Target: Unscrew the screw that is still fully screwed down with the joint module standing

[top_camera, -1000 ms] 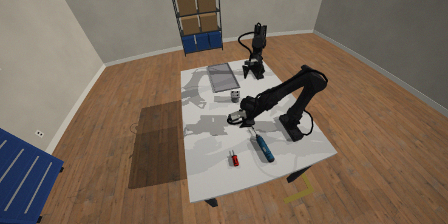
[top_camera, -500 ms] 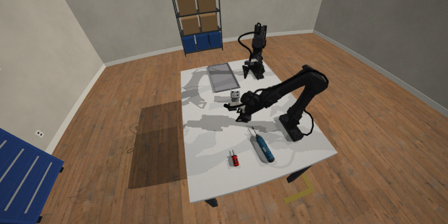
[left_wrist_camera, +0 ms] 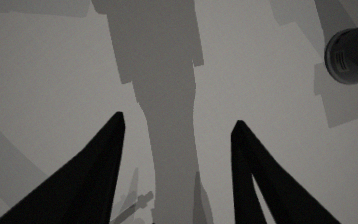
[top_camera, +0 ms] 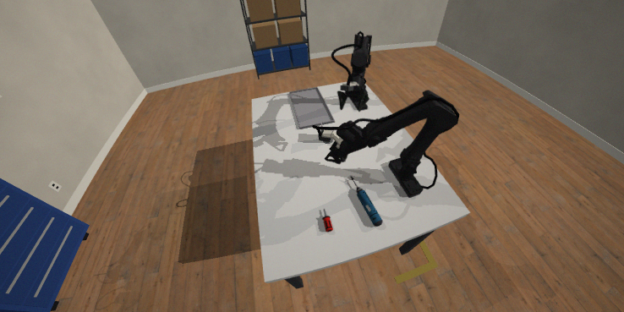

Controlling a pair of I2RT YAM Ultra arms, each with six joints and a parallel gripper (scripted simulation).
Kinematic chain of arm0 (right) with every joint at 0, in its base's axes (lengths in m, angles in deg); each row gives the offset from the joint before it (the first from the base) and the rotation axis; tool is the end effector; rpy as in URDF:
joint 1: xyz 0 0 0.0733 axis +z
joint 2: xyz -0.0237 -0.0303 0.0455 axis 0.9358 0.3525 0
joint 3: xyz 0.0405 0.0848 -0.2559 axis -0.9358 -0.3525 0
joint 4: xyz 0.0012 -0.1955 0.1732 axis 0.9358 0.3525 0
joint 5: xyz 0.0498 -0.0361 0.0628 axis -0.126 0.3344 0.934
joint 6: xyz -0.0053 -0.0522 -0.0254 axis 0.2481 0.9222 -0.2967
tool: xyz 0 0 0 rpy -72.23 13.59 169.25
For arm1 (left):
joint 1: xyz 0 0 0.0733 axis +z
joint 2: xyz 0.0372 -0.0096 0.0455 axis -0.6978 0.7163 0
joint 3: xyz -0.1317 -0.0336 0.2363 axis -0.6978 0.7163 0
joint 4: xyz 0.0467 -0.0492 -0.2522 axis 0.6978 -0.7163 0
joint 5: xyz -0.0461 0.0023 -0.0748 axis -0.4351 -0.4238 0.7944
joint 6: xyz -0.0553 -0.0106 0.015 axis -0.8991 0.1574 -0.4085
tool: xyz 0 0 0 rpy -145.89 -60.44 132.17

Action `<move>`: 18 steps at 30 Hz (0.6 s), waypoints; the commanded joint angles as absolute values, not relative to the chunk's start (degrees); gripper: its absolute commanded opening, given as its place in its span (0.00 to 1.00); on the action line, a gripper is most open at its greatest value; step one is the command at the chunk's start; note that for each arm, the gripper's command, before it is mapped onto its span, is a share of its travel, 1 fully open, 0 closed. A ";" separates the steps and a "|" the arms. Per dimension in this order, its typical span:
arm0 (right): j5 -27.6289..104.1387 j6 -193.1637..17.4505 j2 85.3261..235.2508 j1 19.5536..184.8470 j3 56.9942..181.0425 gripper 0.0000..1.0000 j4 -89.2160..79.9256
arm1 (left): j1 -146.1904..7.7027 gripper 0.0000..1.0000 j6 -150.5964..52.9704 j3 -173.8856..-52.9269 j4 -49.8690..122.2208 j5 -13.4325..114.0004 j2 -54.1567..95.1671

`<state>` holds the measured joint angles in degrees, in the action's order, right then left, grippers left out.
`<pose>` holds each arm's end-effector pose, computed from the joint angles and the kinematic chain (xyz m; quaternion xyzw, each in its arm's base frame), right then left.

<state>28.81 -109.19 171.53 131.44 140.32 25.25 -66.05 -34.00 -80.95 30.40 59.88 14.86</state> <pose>0.1824 0.3384 0.3693 -0.2898 0.8399 0.2752 0.3673 0.2515 -0.1091 0.1940 0.3147 0.8679 -0.1259 0.3632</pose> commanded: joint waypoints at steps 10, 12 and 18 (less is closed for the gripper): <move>29.23 -108.52 170.87 131.34 142.35 0.86 25.46 | -69.82 0.65 -23.10 -78.78 37.39 62.39 12.76; 29.23 -108.52 170.87 131.34 142.35 0.86 25.46 | -70.86 0.65 -20.92 -78.34 38.65 62.61 12.44; 29.23 -108.52 170.87 131.34 142.35 0.86 25.46 | -73.83 0.65 -14.08 -77.59 42.16 63.63 12.62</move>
